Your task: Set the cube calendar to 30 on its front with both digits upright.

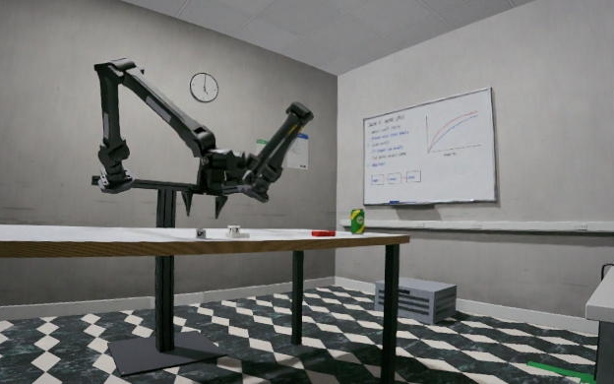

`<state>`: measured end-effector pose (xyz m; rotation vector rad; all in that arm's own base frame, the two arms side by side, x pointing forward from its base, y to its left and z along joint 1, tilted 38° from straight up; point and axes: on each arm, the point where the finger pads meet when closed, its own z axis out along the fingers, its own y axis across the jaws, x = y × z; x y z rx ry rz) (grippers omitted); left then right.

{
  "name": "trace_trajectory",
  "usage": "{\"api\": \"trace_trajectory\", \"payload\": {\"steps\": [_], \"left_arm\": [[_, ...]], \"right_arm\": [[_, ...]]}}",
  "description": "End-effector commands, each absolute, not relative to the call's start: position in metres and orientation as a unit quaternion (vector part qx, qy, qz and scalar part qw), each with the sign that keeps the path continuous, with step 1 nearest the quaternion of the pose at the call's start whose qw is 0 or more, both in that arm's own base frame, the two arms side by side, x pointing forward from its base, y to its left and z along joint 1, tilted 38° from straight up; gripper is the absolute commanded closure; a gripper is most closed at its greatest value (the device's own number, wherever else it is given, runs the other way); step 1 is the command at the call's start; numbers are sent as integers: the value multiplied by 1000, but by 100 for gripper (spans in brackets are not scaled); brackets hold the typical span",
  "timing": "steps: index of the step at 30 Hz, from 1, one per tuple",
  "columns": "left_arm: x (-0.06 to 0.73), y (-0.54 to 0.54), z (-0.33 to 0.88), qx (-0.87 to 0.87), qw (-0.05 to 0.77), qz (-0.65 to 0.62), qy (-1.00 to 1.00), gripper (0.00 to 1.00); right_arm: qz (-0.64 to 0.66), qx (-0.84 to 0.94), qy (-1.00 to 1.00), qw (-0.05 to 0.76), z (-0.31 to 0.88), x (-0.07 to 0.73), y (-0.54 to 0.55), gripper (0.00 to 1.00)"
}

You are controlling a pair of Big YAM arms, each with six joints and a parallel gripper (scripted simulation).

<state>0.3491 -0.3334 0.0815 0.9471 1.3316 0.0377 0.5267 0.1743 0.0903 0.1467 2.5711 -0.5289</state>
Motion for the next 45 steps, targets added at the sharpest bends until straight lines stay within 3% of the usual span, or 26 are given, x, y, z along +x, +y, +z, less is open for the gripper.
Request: {"api": "trace_trajectory", "payload": {"steps": [1, 31, 45], "left_arm": [[347, -335, 85, 418, 691, 14, 590, 0], [335, -327, 92, 413, 693, 13, 590, 0], [338, -325, 88, 417, 688, 18, 593, 0]], "right_arm": [[-214, -35, 946, 240, 99, 534, 187, 0], [-389, -580, 715, 31, 80, 533, 213, 0], [-415, -710, 567, -50, 67, 528, 218, 0]]}}
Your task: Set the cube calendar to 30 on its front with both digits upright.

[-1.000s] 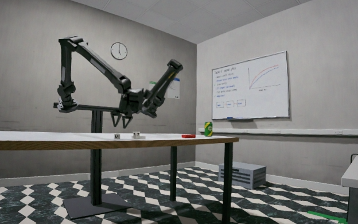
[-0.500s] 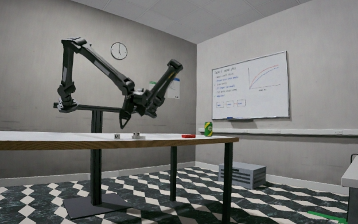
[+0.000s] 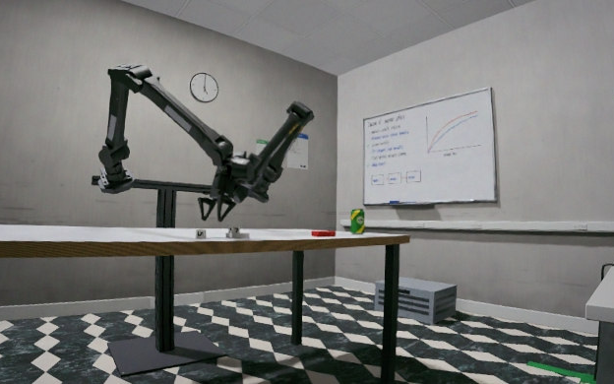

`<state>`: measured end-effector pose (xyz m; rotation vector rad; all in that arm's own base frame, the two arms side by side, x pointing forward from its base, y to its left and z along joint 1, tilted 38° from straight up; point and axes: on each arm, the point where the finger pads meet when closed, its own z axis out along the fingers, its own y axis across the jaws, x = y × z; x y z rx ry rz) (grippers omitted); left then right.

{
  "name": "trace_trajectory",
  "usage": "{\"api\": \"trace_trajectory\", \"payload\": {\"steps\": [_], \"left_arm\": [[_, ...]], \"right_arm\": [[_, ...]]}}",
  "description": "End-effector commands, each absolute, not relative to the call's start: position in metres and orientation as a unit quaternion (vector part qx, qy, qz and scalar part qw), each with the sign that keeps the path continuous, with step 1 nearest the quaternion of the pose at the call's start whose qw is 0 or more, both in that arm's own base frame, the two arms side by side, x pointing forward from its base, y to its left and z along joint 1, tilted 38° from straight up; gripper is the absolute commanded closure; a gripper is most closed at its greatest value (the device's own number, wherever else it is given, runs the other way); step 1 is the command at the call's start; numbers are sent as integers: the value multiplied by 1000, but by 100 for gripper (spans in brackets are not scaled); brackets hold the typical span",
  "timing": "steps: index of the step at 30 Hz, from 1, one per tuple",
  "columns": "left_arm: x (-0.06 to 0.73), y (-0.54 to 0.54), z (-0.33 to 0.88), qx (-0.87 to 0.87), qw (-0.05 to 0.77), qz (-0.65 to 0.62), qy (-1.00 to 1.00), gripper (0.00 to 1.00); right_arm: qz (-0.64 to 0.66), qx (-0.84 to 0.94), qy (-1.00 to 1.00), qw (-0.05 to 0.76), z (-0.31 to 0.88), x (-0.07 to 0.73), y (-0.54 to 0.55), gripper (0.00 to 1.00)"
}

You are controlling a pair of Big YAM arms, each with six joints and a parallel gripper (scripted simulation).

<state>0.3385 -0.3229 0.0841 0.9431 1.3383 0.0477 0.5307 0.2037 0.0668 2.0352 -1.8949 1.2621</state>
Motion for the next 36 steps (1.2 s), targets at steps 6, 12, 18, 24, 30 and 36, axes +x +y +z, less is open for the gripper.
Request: {"api": "trace_trajectory", "payload": {"steps": [6, 12, 18, 24, 30, 36], "left_arm": [[338, -325, 88, 417, 688, 18, 593, 0], [338, -325, 88, 417, 688, 18, 593, 0], [338, -325, 88, 417, 688, 18, 593, 0], [338, -325, 88, 417, 688, 18, 593, 0], [338, -325, 88, 417, 688, 18, 593, 0], [338, -325, 88, 417, 688, 18, 593, 0]], "right_arm": [[419, 696, -582, 44, 71, 536, 211, 0], [420, 694, -584, 41, 72, 537, 212, 0], [419, 690, -589, 38, 72, 537, 211, 0], [417, 630, -656, -3, 83, 542, 198, 0], [388, 526, -754, -68, 86, 543, 188, 0], [356, 429, -822, -118, 87, 545, 179, 0]]}}
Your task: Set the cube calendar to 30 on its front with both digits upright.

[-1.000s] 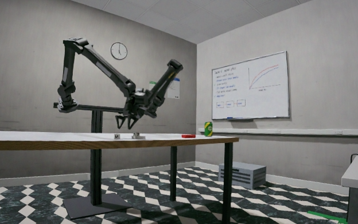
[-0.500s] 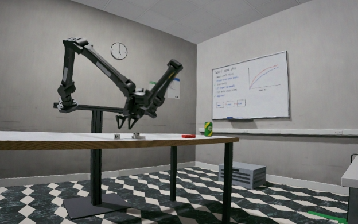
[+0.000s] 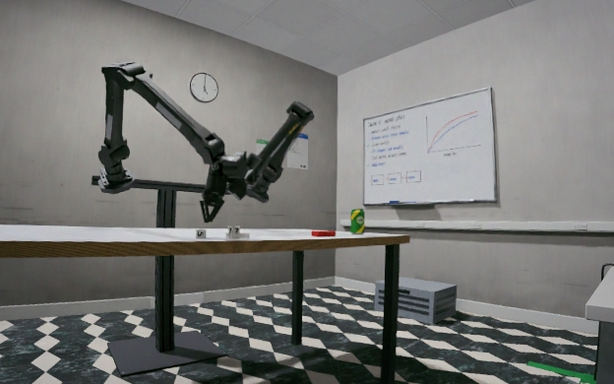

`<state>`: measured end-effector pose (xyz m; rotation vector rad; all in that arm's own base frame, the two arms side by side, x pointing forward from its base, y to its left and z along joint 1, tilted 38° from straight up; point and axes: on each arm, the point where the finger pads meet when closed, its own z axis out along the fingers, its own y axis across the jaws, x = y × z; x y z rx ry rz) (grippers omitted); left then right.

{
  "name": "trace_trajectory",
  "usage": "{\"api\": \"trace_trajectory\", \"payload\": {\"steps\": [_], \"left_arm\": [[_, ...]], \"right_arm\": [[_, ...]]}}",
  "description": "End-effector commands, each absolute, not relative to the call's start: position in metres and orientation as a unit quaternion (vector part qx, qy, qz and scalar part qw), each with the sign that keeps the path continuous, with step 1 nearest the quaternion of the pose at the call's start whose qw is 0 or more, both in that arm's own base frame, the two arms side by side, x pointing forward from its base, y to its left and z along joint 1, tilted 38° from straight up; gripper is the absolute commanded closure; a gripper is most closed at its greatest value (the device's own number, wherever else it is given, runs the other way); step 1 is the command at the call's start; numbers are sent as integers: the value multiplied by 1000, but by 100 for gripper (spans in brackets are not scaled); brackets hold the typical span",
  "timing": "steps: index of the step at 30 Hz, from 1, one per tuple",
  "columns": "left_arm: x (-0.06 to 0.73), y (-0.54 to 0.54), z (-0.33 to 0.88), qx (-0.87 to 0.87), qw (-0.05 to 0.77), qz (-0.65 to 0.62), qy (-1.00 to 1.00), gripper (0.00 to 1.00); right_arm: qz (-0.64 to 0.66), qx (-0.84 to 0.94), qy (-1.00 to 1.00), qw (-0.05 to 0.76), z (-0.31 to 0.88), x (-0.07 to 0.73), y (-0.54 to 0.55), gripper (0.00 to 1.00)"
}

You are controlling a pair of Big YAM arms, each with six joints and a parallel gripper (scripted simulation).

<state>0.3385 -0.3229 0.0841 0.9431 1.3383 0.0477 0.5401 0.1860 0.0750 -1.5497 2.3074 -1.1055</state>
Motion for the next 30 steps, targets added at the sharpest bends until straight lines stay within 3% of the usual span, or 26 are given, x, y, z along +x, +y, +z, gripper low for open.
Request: {"api": "trace_trajectory", "payload": {"steps": [1, 30], "left_arm": [[338, -325, 88, 417, 688, 18, 593, 0], [338, -325, 88, 417, 688, 18, 593, 0]], "right_arm": [[-350, -413, 832, 123, 84, 544, 177, 0], [-142, 90, 948, 269, 105, 551, 144, 0]]}}
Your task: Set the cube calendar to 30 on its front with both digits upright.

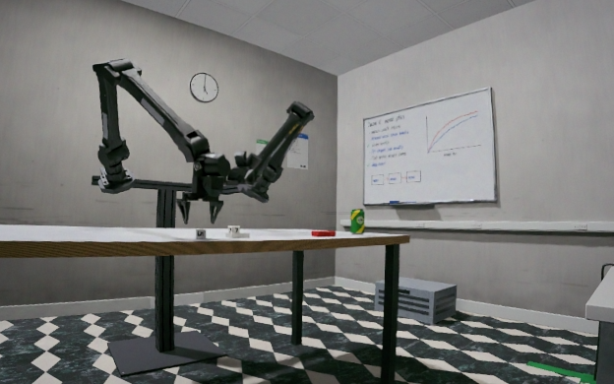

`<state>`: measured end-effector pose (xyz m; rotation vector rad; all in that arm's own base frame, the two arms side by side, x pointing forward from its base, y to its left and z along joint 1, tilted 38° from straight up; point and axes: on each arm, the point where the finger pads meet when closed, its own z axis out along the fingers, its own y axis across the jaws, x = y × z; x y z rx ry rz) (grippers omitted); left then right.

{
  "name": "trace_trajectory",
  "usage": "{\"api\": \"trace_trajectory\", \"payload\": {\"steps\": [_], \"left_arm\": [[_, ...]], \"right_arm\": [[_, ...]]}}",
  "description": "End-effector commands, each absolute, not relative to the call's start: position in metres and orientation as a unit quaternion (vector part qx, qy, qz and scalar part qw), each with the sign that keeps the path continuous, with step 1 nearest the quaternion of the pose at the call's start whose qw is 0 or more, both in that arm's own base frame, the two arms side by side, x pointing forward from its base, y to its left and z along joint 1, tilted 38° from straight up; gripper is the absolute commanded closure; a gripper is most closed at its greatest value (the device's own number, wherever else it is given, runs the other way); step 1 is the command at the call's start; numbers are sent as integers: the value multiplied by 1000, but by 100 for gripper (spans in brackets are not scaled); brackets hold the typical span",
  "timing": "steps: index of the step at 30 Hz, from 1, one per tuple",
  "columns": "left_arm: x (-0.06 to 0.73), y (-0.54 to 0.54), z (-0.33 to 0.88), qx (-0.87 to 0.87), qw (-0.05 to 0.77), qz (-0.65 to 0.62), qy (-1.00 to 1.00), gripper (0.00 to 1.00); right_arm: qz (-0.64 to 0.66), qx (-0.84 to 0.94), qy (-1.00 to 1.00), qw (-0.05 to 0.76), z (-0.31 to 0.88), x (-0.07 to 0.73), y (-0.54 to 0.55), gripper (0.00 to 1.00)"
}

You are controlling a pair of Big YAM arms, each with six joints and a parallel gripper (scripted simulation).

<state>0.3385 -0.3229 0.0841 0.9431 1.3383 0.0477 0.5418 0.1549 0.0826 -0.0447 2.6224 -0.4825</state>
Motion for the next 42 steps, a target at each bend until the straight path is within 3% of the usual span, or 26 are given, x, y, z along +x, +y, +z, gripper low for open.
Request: {"api": "trace_trajectory", "payload": {"steps": [1, 23, 42], "left_arm": [[338, -325, 88, 417, 688, 18, 593, 0], [338, -325, 88, 417, 688, 18, 593, 0], [338, -325, 88, 417, 688, 18, 593, 0]], "right_arm": [[-134, 110, 947, 271, 105, 550, 143, 0], [59, 507, 818, 265, 122, 551, 119, 0], [101, 576, 776, 237, 118, 548, 122, 0]]}}
